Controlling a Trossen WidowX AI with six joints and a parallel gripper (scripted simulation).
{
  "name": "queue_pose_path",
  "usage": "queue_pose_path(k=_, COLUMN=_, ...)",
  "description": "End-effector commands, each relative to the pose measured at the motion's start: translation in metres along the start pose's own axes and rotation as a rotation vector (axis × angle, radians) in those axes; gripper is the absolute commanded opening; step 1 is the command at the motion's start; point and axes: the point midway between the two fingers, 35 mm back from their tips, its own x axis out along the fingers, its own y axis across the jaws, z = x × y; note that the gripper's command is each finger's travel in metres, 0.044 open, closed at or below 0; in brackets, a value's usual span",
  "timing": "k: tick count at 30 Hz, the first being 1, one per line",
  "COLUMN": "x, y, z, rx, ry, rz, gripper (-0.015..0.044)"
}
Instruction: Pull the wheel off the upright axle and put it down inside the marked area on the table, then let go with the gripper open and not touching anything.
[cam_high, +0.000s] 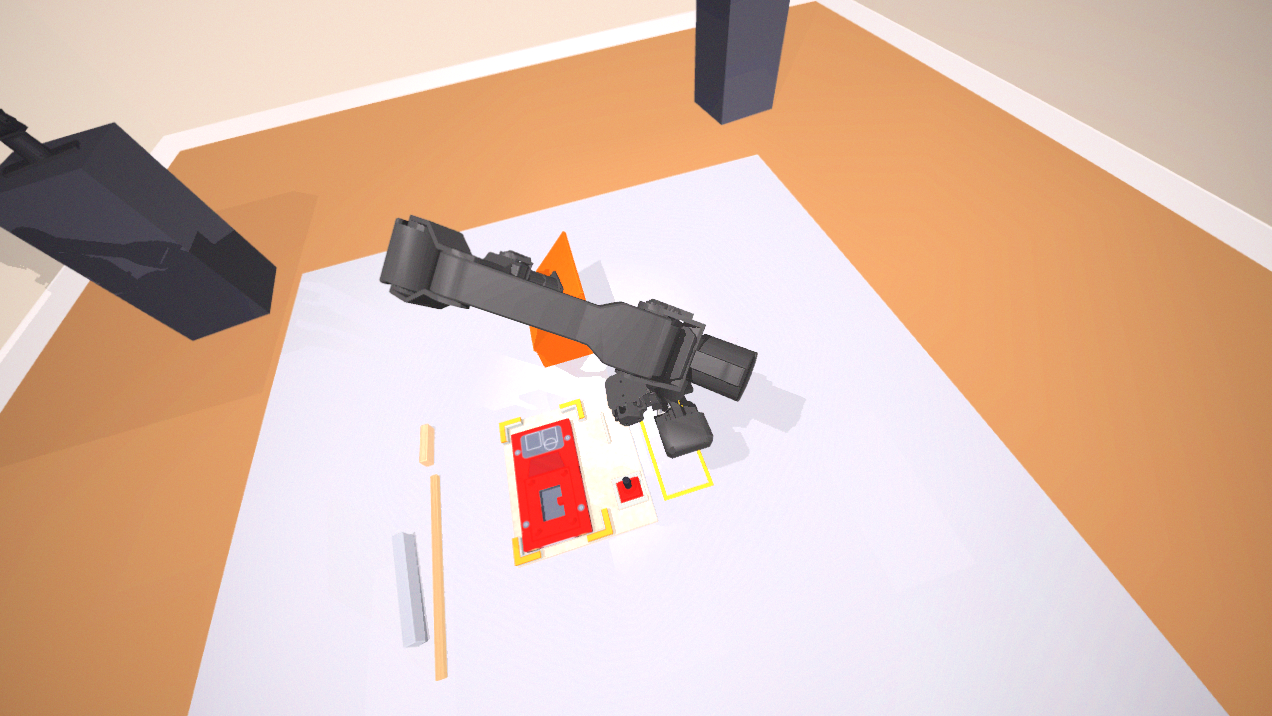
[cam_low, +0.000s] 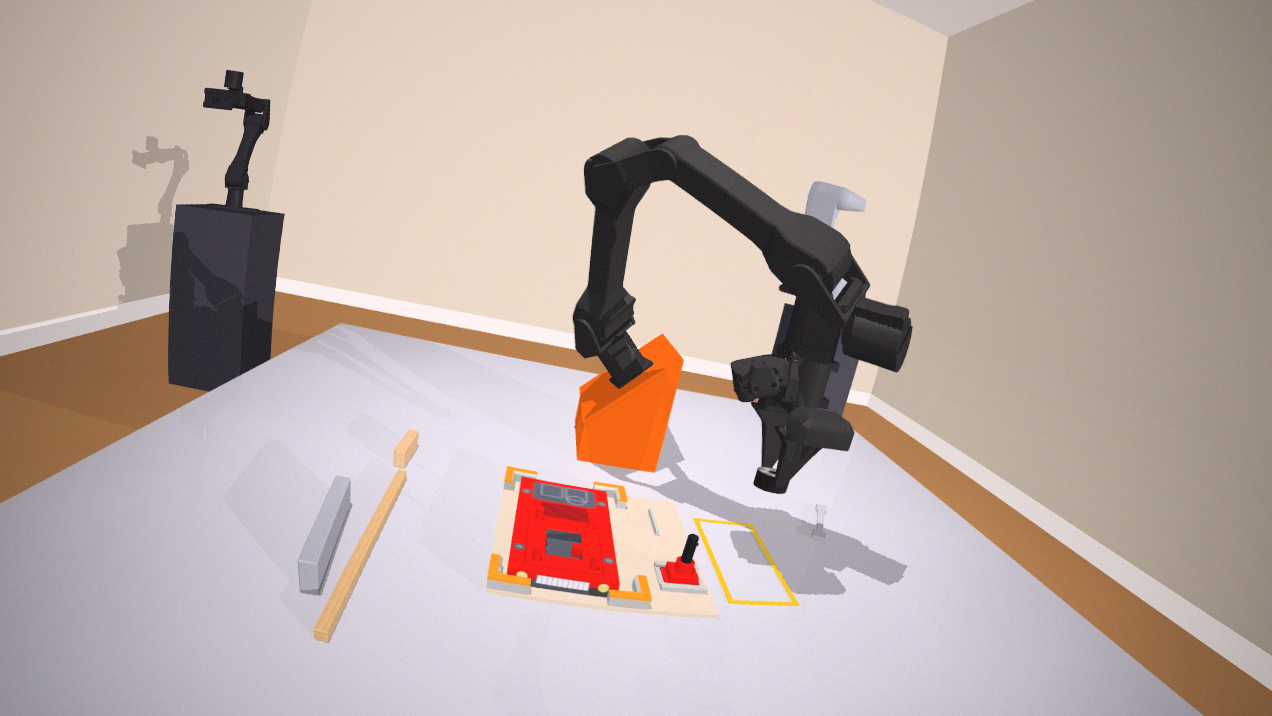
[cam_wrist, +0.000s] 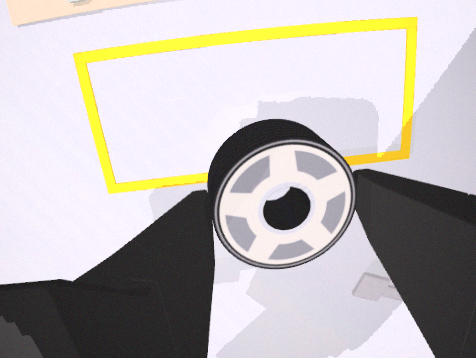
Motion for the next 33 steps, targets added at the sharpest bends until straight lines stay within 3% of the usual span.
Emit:
queue_pose_path(k=1, x=0.010, y=-0.002, z=0.000, rx=0.007, ry=-0.004, rz=-0.013, gripper=0.0000)
queue_pose_path(k=9, x=0.029, y=-0.002, z=-0.001, rx=0.007, ry=-0.004, rz=-0.012, gripper=0.0000)
queue_pose_path(k=20, x=0.098, y=-0.003, z=0.001, rx=0.007, ry=-0.007, rz=-0.012, gripper=0.0000)
queue_pose_path(k=24, x=0.108, y=-0.004, z=0.001, rx=0.007, ry=-0.008, rz=-0.012, gripper=0.0000)
queue_pose_path(k=33, x=0.100, y=-0.002, z=0.001, rx=0.017, ry=-0.002, rz=-0.012, gripper=0.0236)
